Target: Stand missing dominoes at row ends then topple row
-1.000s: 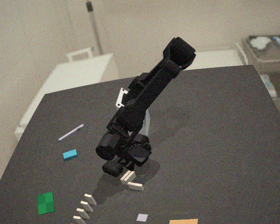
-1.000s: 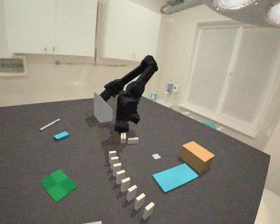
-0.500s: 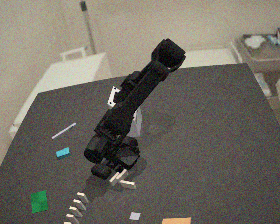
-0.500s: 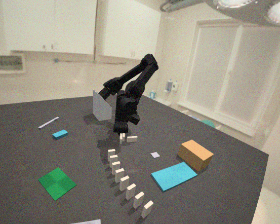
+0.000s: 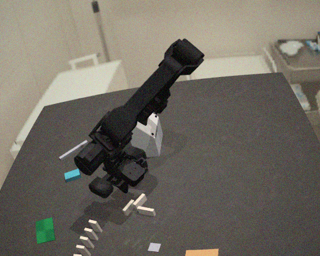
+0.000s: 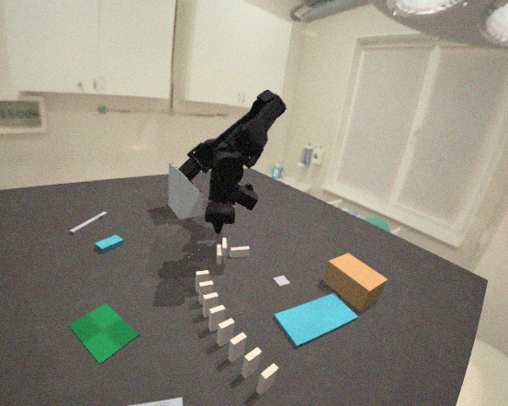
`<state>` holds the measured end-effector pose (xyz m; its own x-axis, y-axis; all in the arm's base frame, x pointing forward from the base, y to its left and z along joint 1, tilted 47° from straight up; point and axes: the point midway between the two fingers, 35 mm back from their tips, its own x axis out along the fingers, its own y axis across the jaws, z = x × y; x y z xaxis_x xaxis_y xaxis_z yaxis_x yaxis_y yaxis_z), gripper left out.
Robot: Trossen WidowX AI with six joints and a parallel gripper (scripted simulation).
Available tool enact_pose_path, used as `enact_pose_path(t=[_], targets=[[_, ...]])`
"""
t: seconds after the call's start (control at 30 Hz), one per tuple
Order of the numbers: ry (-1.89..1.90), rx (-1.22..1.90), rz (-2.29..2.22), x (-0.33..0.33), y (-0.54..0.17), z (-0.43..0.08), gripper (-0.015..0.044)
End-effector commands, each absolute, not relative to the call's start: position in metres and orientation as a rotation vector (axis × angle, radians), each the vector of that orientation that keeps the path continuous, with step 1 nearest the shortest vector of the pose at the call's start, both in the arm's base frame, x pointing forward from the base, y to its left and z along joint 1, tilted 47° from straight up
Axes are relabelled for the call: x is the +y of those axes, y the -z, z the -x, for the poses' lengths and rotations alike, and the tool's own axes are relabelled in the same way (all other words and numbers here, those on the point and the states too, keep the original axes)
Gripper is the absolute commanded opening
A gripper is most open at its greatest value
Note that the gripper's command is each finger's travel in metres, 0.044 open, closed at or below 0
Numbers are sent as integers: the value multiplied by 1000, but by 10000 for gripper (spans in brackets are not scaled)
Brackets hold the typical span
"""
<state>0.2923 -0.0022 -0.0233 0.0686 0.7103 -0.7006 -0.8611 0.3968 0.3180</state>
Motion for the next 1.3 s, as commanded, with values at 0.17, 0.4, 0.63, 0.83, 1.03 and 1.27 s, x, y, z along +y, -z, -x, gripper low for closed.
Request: enact_pose_path(t=[0.17,0.4,0.63,0.83,1.03,1.27], targets=[[-1153,991,83,-18,12,-298,79],[-771,1328,-451,-22,14,-311,263],[-318,1567,-962,-25,17,-324,440],[-271,1584,-1010,-25,17,-325,440],[-271,1584,-1010,-25,17,-325,440],[-270,1584,-1010,-16,27,-327,440]])
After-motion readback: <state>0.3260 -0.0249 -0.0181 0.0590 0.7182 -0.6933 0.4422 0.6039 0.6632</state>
